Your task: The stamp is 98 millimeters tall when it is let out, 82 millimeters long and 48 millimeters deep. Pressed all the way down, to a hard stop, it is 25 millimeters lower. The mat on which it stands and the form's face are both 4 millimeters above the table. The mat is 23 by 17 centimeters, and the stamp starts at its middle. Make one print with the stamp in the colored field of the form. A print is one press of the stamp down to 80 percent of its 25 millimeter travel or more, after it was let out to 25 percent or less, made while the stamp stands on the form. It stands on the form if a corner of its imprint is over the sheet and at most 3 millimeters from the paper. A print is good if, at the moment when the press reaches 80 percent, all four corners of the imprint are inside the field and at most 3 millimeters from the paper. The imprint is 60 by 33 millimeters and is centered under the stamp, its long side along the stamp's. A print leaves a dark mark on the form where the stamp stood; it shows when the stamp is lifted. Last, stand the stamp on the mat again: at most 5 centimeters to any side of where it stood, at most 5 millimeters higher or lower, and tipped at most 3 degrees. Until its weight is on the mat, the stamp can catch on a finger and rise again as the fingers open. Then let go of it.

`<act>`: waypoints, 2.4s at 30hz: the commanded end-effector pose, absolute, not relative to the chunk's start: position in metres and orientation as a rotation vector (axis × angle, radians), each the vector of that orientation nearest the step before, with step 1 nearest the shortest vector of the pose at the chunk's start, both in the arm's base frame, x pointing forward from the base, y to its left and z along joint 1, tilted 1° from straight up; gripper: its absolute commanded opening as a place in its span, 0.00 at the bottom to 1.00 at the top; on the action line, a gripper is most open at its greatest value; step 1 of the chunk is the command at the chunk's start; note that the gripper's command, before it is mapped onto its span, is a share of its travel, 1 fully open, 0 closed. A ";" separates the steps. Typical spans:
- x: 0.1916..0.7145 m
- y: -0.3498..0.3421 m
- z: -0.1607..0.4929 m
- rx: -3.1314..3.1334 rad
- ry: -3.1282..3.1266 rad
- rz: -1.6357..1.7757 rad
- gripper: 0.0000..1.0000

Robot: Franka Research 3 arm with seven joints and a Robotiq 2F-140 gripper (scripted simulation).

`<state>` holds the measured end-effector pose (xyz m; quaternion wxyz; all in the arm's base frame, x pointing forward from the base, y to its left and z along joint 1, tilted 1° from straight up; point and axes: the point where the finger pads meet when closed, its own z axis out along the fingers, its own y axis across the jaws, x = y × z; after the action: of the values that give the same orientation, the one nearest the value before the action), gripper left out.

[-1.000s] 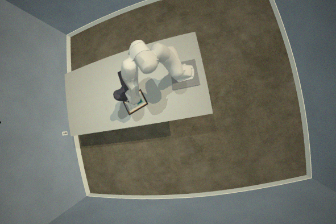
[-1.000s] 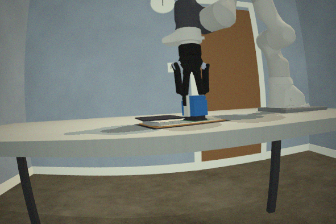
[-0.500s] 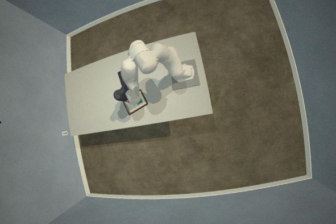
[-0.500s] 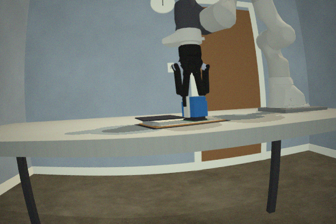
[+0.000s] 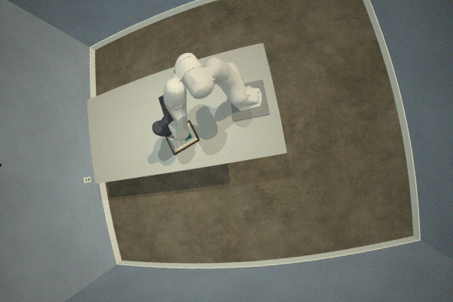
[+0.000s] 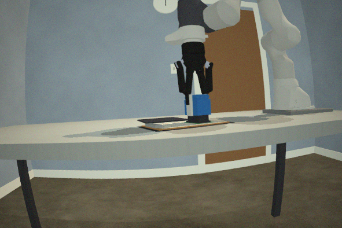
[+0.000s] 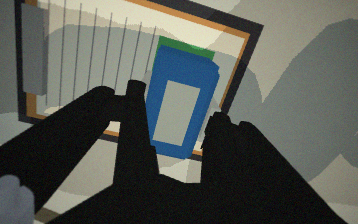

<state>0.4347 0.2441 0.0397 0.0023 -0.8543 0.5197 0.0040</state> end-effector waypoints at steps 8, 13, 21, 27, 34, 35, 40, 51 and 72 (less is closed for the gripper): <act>0.434 0.243 0.055 -2.679 1.634 0.018 0.18; 0.434 0.243 0.055 -2.679 1.634 0.018 0.18; 0.434 0.243 0.055 -2.679 1.634 0.018 0.18; 0.434 0.243 0.067 -2.679 1.634 0.018 0.18; 0.434 0.244 0.094 -2.679 1.634 0.018 0.18; 0.434 0.244 0.094 -2.679 1.634 0.018 0.18; 0.434 0.244 0.094 -2.679 1.634 0.018 0.18; 0.521 0.101 0.092 -2.620 1.728 0.018 0.18; 0.589 -0.021 0.086 -2.620 1.728 0.018 0.18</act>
<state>0.5890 -0.0220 0.0847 -0.0002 -0.8166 0.5772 0.0011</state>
